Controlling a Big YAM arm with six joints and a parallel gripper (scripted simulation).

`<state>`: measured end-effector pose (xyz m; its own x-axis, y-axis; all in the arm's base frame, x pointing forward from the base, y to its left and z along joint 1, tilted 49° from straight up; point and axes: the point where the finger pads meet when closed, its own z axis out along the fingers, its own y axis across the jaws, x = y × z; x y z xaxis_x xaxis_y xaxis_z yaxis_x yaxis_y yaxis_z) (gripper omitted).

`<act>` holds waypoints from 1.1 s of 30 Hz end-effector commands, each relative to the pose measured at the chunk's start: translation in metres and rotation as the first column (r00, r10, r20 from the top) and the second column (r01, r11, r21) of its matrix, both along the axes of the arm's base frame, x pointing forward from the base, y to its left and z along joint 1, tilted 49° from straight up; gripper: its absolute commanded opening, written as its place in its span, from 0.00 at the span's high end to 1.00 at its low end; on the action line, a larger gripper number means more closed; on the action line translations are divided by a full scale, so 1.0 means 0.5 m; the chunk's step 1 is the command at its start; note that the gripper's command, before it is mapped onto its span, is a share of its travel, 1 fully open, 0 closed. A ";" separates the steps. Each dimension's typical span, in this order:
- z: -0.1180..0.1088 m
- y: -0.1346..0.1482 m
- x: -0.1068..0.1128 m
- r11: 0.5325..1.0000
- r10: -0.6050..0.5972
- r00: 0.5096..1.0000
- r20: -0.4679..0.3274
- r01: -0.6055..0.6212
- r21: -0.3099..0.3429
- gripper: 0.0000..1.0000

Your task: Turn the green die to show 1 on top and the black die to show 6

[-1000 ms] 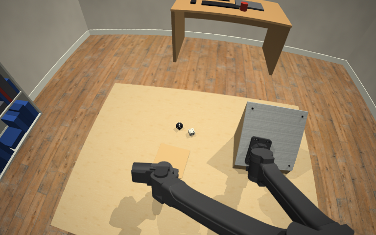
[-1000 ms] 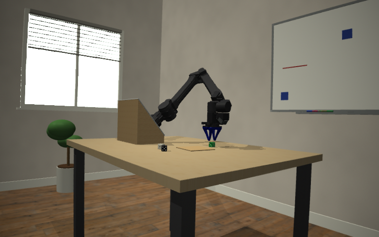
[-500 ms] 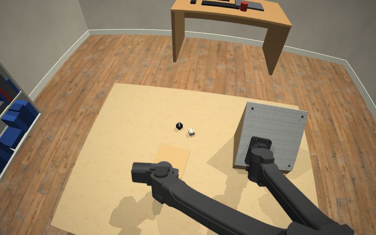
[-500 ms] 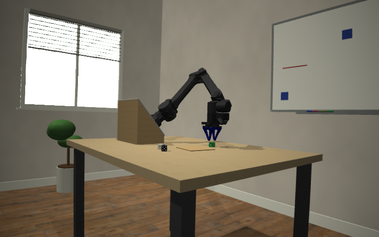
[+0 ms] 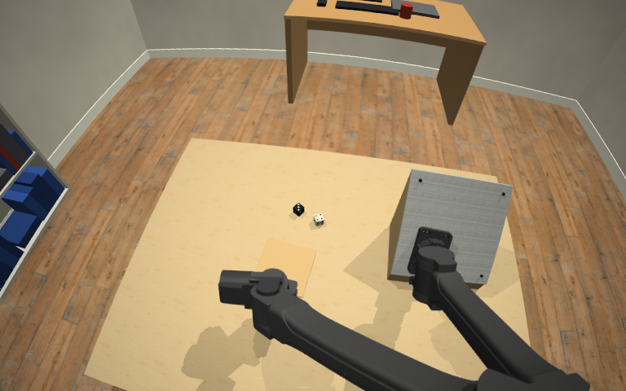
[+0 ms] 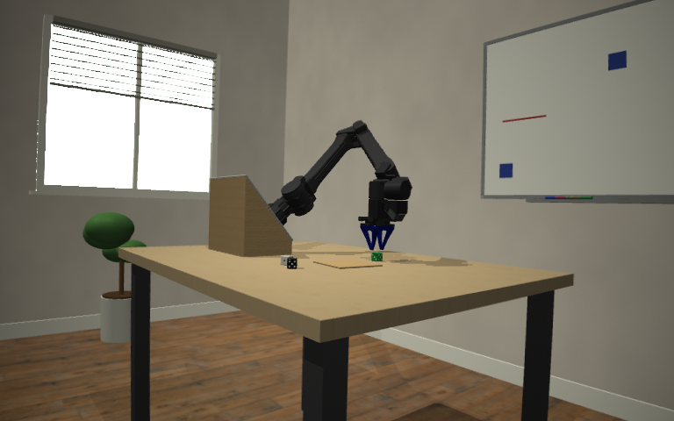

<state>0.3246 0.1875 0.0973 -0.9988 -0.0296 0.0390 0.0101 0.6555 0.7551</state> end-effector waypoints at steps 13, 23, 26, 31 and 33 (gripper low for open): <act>0.003 0.014 0.017 1.000 0.002 1.000 0.015 -0.002 0.000 0.61; -0.025 0.031 0.001 1.000 0.002 1.000 -0.002 -0.002 -0.003 0.61; -0.033 0.040 0.000 1.000 0.002 1.000 -0.002 -0.002 -0.003 0.61; -0.028 0.052 0.004 1.000 0.002 1.000 0.018 -0.002 0.002 0.61; -0.034 0.054 0.004 1.000 0.002 1.000 0.013 -0.002 0.001 0.61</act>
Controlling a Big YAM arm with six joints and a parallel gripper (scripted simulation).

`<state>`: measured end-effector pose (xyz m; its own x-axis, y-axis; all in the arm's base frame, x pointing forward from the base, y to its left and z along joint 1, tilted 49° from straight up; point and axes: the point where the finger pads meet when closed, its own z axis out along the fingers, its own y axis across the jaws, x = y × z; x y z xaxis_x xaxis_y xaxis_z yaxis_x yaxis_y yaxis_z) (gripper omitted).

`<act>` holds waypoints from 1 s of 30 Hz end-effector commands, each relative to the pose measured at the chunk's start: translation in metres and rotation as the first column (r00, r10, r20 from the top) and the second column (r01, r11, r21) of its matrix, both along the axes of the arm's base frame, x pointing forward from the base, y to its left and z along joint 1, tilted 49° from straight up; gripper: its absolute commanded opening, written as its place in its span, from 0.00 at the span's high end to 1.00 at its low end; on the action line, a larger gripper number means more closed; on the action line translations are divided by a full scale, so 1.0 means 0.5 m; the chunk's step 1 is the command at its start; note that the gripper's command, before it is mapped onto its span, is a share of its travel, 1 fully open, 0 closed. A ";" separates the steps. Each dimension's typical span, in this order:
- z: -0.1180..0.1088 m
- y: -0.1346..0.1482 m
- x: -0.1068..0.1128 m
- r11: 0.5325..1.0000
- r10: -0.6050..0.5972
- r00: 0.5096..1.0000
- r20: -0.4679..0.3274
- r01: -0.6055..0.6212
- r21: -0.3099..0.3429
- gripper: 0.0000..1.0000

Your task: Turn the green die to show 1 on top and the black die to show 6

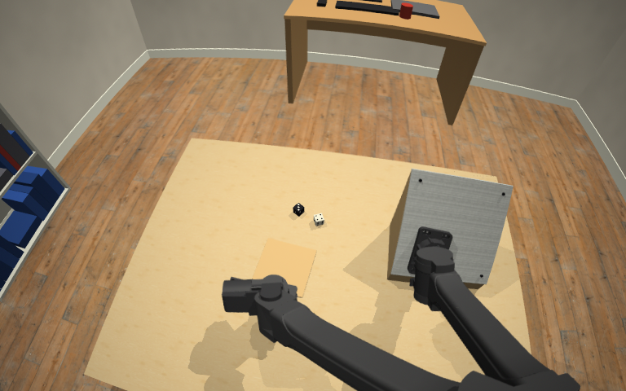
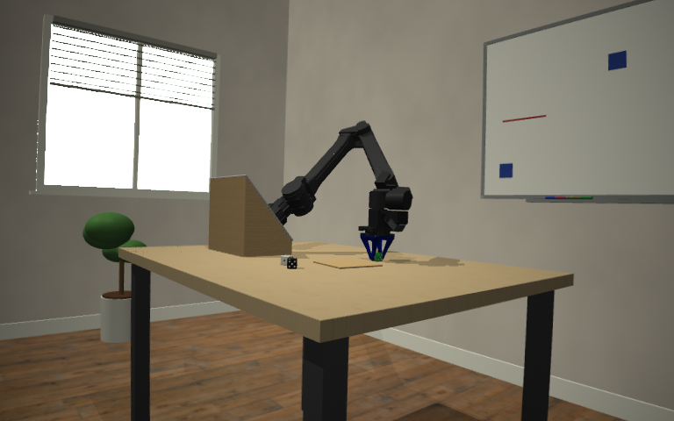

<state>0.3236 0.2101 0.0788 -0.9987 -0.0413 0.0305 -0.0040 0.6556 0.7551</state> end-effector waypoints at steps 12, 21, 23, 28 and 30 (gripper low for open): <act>0.001 0.007 0.006 1.000 -0.015 1.000 -0.003 0.015 0.000 0.61; 0.001 0.007 0.006 1.000 -0.014 1.000 -0.002 0.014 0.000 0.61; 0.001 0.007 0.006 1.000 -0.014 1.000 -0.002 0.014 0.000 0.61; 0.001 0.007 0.006 1.000 -0.014 1.000 -0.002 0.014 0.000 0.61; 0.001 0.007 0.006 1.000 -0.014 1.000 -0.002 0.014 0.000 0.61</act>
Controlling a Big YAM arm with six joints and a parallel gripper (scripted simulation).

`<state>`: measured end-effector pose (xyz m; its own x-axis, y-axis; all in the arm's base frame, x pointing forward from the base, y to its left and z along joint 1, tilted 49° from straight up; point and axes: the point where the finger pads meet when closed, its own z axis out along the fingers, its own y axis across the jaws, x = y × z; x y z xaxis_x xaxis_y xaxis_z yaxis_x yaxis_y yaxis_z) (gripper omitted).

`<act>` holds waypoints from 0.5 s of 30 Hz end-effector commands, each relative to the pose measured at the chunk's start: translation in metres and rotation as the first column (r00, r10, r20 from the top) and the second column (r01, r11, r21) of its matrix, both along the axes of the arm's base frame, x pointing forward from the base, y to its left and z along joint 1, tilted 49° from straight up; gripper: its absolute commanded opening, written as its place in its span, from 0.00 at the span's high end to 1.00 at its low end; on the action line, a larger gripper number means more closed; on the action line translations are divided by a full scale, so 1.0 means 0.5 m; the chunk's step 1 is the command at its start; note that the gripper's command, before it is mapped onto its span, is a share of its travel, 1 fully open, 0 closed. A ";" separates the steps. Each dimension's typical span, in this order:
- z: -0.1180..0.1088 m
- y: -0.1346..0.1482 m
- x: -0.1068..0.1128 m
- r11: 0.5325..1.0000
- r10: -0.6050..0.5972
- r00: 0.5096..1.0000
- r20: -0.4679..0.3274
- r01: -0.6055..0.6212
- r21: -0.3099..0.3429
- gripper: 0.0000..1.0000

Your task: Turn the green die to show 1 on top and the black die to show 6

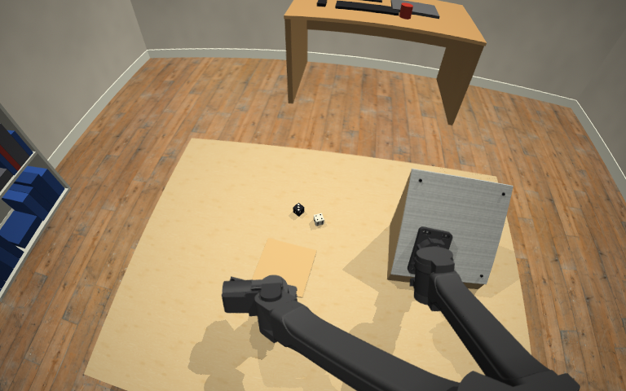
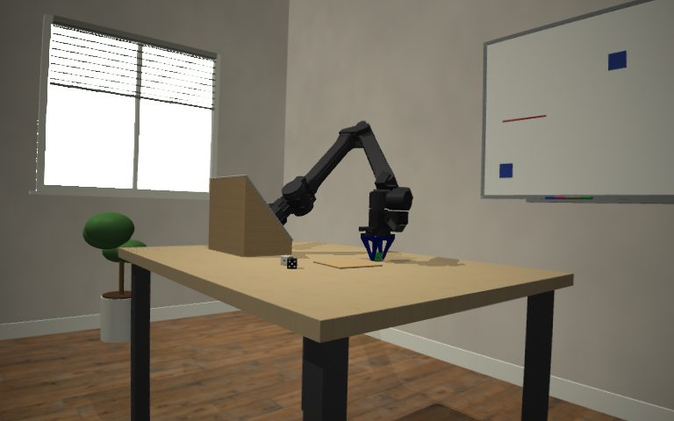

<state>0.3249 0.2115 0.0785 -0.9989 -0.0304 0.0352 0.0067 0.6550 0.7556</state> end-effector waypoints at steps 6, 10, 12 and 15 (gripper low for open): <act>0.002 0.004 0.004 1.000 -0.003 1.000 0.003 0.003 -0.001 0.61; 0.002 0.004 0.004 1.000 -0.003 1.000 0.003 0.003 -0.001 0.61; 0.002 0.004 0.004 1.000 -0.003 1.000 0.003 0.003 -0.001 0.80; 0.002 0.004 0.004 1.000 -0.003 1.000 0.003 0.003 0.000 0.80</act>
